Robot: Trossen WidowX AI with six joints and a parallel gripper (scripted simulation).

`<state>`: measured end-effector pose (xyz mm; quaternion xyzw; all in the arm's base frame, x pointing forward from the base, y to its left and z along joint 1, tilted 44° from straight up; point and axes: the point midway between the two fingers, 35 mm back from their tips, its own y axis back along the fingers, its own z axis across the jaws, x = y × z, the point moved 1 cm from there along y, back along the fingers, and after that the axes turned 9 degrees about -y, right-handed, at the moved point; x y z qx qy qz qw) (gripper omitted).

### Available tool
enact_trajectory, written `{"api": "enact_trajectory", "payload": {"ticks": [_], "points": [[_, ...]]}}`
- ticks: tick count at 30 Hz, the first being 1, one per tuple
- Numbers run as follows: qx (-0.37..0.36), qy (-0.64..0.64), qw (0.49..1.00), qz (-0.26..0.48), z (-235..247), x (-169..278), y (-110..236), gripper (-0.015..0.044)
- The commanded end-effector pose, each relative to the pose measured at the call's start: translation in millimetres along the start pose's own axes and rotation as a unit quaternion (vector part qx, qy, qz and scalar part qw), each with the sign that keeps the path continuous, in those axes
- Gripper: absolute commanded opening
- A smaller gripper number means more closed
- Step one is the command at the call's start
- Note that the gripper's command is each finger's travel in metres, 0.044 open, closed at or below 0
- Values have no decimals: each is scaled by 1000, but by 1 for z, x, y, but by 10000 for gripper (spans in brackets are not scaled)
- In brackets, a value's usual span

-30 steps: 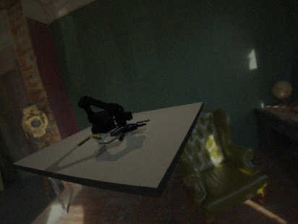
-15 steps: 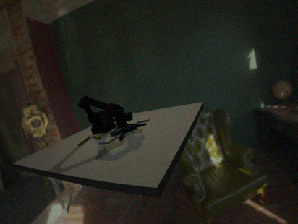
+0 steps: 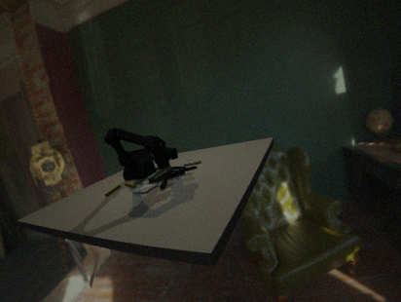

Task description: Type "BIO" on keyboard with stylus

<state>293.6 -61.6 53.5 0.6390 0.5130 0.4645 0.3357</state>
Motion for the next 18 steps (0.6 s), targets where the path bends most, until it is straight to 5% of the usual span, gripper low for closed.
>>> {"api": "enact_trajectory", "payload": {"ticks": [1,18], "points": [[-6,2,1000,1,-1,15,10,81],[-97,-52,994,18,-30,-2,40,4]]}}
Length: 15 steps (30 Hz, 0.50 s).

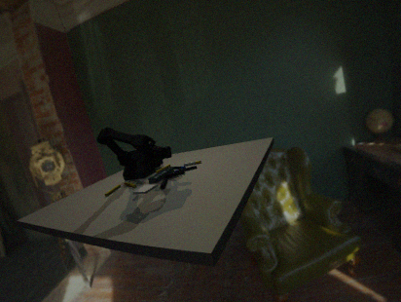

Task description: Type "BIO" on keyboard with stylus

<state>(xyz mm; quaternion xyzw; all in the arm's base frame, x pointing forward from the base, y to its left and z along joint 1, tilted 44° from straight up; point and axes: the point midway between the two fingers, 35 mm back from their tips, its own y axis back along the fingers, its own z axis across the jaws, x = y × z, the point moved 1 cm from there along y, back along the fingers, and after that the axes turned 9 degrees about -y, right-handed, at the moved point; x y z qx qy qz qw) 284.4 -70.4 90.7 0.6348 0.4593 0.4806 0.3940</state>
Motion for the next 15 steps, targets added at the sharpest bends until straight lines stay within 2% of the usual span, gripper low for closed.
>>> {"api": "enact_trajectory", "payload": {"ticks": [1,15], "points": [[-33,-21,999,8,-9,-4,11,0],[-143,-87,986,23,-44,-18,45,0]]}}
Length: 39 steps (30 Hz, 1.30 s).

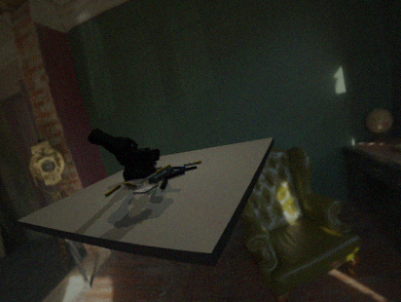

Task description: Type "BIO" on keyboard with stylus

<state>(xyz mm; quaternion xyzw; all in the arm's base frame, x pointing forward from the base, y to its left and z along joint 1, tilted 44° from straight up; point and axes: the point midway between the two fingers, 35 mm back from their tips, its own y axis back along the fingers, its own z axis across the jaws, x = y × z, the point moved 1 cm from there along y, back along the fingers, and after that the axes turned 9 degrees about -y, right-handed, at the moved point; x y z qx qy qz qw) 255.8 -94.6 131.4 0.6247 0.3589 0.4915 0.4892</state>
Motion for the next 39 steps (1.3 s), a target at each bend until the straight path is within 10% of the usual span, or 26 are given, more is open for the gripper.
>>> {"api": "enact_trajectory", "payload": {"ticks": [1,33,39], "points": [[-32,-20,999,6,-8,-3,10,0],[-38,-23,999,5,-5,-34,-5,0],[-37,-23,999,5,-5,-35,-6,81]]}}
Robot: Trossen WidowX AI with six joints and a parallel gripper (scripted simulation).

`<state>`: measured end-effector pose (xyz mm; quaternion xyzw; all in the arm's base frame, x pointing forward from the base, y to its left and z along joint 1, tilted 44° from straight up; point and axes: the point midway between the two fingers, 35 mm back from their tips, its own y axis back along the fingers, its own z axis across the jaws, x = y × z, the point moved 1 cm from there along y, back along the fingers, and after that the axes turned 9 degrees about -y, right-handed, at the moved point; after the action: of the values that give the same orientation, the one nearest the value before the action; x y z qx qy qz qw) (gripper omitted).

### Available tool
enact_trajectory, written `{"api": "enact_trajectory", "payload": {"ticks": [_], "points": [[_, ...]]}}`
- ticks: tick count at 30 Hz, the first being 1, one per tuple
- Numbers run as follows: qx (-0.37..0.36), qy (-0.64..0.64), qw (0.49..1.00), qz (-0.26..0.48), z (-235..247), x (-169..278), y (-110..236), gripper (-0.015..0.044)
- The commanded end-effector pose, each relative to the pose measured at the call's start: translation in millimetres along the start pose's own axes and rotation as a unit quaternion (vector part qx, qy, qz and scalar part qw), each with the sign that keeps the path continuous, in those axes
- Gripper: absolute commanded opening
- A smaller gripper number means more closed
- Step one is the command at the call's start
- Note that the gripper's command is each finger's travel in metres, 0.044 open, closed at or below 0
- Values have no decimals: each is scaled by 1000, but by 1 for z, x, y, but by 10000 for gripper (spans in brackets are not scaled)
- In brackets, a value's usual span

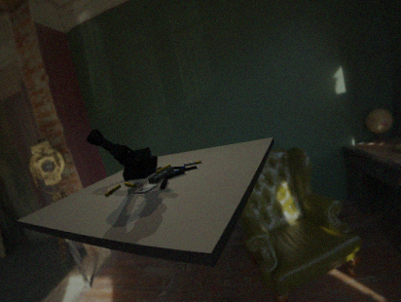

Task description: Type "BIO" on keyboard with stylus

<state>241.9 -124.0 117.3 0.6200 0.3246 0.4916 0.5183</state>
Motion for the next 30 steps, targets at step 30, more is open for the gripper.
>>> {"api": "enact_trajectory", "payload": {"ticks": [30], "points": [[0,2,1000,0,2,-12,-7,81]]}}
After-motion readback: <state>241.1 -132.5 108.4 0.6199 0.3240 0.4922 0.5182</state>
